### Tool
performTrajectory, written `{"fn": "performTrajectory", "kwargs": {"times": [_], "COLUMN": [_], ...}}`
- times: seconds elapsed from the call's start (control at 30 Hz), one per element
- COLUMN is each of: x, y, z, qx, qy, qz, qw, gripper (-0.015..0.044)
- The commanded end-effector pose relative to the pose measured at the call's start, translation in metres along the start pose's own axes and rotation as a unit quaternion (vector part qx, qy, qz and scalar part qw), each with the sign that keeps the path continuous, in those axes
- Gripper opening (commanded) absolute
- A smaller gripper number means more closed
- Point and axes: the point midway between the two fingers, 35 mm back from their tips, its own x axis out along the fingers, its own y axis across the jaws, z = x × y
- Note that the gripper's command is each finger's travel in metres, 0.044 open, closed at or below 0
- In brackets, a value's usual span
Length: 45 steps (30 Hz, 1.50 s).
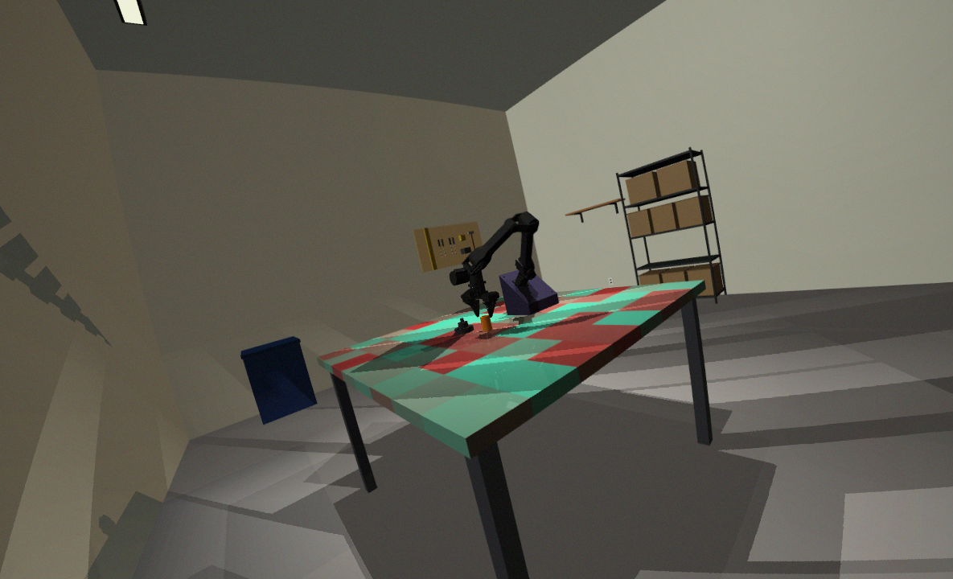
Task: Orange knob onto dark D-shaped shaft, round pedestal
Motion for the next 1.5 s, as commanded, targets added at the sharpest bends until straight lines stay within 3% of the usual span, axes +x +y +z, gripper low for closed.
{"fn": "performTrajectory", "kwargs": {"times": [0.0,0.9,1.23,1.47], "x": [0.007,0.048,0.048,0.048], "y": [0.000,0.001,0.001,0.001], "z": [0.000,-0.003,-0.003,-0.003], "qx": [0.003,0.003,0.003,0.003], "qy": [0.000,0.001,0.001,0.001], "qz": [0.003,0.005,0.005,0.005], "qw": [1.000,1.000,1.000,1.000], "gripper": [0.0440,0.0440,0.0177,0.0111]}}
